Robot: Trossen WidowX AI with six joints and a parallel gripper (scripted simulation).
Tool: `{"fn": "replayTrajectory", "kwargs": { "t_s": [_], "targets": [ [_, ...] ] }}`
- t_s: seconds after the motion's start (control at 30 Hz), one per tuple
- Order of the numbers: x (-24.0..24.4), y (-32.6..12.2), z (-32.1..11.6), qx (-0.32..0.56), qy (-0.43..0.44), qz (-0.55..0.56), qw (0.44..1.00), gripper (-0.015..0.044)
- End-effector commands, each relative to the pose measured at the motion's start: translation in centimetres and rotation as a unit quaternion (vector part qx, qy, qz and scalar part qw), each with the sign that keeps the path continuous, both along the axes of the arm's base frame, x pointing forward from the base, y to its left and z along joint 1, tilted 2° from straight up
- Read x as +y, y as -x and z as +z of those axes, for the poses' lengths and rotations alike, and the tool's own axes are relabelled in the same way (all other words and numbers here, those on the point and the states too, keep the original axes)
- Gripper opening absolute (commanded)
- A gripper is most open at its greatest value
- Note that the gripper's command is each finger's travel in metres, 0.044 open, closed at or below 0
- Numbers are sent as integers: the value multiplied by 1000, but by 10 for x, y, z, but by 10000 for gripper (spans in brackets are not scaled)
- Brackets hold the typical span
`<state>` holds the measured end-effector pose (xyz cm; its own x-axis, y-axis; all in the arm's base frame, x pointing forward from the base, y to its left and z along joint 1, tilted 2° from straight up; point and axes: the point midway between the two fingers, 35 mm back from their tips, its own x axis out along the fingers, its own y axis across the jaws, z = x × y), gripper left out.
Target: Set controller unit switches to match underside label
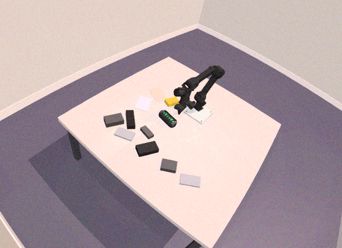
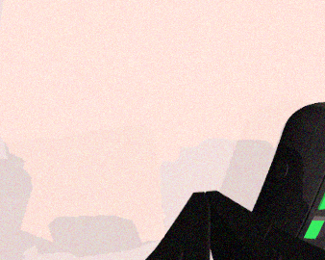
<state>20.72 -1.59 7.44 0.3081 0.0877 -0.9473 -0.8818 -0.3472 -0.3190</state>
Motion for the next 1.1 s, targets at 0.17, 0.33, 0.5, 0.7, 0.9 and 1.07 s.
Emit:
{"fn": "replayTrajectory", "kwargs": {
  "t_s": [0.17, 0.33, 0.5, 0.7, 0.9, 1.07],
  "targets": [
    [-2, 13, 13, -4, -2, 3, 1000, 0],
    [-10, -6, 28, 33, -3, -23, 999, 0],
    [-20, -30, 42, 74, -1, -53, 996, 0],
    [-32, -60, 50, 123, 3, -89, 988, 0],
    [-45, -90, 51, 171, 11, -123, 978, 0],
    [-56, -115, 45, 210, 20, -150, 966, 0]
  ]
}}
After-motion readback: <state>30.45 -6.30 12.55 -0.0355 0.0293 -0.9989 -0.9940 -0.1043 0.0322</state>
